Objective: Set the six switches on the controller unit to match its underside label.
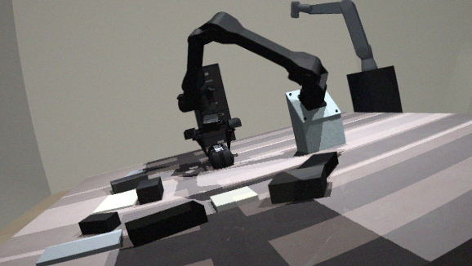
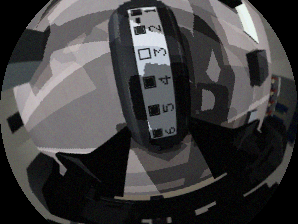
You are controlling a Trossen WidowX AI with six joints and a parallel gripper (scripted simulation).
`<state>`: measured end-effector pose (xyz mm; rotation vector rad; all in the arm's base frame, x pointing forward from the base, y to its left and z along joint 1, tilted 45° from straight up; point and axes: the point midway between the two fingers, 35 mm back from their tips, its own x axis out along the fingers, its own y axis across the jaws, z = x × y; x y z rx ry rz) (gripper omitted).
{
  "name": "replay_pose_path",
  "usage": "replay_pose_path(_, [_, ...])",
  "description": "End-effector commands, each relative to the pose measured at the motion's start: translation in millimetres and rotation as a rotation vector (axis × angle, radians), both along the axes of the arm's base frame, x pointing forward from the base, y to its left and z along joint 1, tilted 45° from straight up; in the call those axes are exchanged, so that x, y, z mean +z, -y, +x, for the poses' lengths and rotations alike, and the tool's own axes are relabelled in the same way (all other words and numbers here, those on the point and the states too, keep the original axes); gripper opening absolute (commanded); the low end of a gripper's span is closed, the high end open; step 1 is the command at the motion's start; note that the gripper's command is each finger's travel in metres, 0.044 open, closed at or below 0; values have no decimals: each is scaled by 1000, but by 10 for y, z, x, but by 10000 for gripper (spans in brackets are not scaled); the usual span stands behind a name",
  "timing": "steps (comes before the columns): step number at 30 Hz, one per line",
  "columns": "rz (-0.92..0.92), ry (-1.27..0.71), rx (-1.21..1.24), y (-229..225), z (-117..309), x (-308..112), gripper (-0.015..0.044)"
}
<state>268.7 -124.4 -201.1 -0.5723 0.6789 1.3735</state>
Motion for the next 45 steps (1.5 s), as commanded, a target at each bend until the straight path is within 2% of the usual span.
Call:
replay_pose_path(1, [10,-1,-5,-49,-2,-17,338])
replay_pose_path(12, [2,0,-2,-29,2,-23,338])
replay_pose_path(16, [2,-1,0,-35,3,-28,440])
replay_pose_path(25, [2,-1,0,-38,6,-9,440])
replay_pose_path(32, [4,-3,0,-189,37,653,440])
replay_pose_path(45, [4,-3,0,-194,36,671,440])
